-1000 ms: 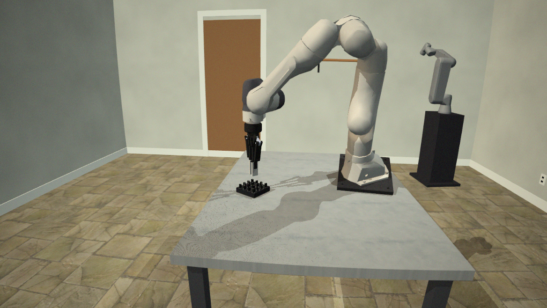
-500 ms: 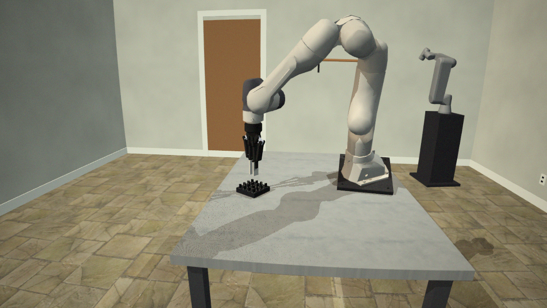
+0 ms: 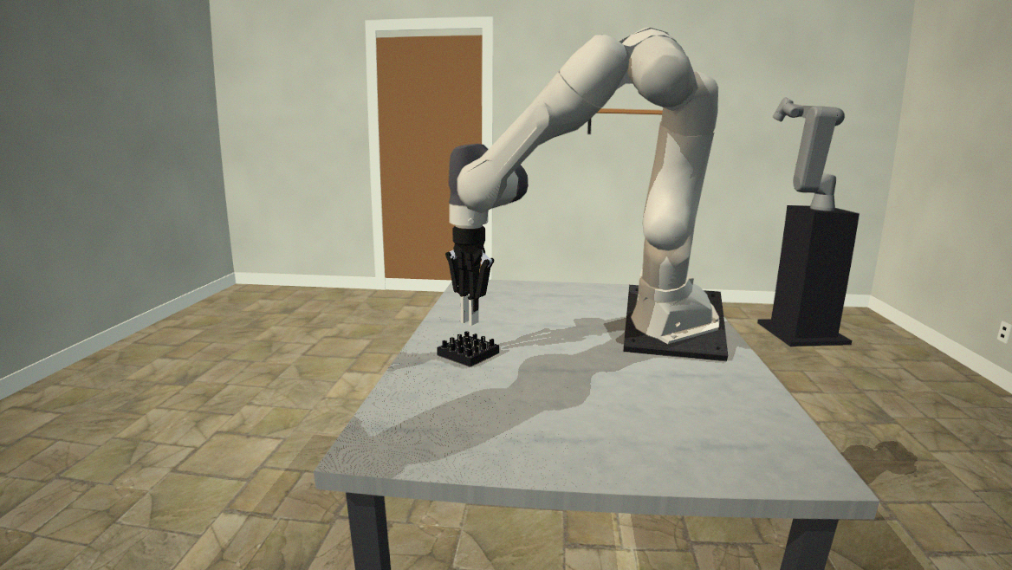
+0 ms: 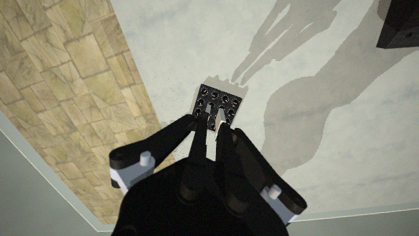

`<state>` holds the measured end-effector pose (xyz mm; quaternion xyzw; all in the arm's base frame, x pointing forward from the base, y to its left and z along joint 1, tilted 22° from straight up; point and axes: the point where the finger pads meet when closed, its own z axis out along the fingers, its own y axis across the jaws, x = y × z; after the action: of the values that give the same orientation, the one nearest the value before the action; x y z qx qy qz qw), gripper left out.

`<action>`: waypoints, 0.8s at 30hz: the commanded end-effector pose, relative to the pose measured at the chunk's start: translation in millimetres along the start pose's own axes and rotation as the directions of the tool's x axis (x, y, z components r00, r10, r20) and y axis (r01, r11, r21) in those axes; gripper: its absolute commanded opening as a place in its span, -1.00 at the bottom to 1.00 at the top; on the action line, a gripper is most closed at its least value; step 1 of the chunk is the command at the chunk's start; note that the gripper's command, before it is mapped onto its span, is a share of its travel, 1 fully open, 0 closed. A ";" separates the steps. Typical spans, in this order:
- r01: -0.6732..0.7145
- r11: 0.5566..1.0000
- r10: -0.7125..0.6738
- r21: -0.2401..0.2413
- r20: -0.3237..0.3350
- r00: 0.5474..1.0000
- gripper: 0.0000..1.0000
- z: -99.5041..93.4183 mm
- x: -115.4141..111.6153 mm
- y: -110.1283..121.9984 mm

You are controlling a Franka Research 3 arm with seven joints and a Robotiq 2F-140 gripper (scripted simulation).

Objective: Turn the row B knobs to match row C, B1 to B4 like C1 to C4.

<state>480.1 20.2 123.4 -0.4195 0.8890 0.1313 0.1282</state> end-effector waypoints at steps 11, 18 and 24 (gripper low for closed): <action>0.292 0.957 -0.291 -0.003 0.010 0.957 -0.77 -0.3 1.0 2.9; 0.386 0.922 -0.386 -0.002 0.010 0.922 -0.77 -0.8 1.0 3.4; 0.461 0.888 -0.461 -0.001 0.010 0.887 -0.77 -1.1 1.0 3.9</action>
<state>478.6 20.7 125.1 -0.5627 0.8060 0.1076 0.1485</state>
